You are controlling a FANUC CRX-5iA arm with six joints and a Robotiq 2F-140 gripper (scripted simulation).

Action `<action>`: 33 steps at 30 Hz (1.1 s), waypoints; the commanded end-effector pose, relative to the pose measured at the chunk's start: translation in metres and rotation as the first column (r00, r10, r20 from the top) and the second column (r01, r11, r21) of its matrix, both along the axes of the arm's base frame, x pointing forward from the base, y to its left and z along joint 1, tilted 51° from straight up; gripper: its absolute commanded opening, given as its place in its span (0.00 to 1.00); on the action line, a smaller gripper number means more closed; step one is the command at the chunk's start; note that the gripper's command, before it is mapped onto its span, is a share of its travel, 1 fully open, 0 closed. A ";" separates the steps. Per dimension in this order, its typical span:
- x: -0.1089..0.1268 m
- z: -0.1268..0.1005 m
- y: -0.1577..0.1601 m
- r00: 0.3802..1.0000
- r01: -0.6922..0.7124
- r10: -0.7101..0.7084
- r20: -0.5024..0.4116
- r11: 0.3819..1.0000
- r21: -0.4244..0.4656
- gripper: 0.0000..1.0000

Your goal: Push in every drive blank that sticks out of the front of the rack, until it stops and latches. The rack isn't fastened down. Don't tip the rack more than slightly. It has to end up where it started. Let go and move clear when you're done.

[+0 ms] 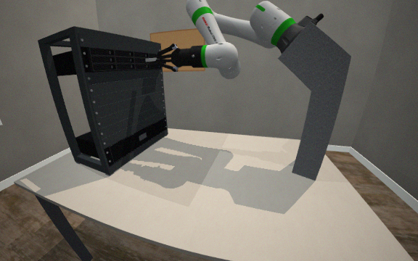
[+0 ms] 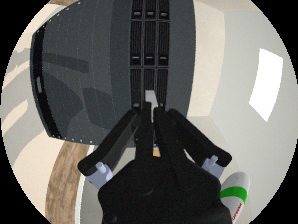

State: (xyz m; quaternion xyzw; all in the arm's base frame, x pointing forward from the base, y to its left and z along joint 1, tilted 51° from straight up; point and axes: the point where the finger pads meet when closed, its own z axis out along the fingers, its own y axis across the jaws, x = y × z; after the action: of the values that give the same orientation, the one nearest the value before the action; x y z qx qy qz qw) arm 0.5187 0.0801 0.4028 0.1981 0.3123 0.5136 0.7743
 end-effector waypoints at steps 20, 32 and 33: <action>0.009 0.010 0.000 1.000 -0.001 0.001 0.001 1.000 0.000 0.10; 0.013 0.014 0.001 1.000 -0.001 0.001 0.001 1.000 0.000 0.10; 0.013 0.014 0.001 1.000 -0.001 0.001 0.001 1.000 0.000 0.10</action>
State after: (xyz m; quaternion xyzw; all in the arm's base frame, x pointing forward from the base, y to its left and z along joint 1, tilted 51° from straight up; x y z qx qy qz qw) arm 0.5319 0.0804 0.4168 0.1981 0.3123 0.5136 0.7743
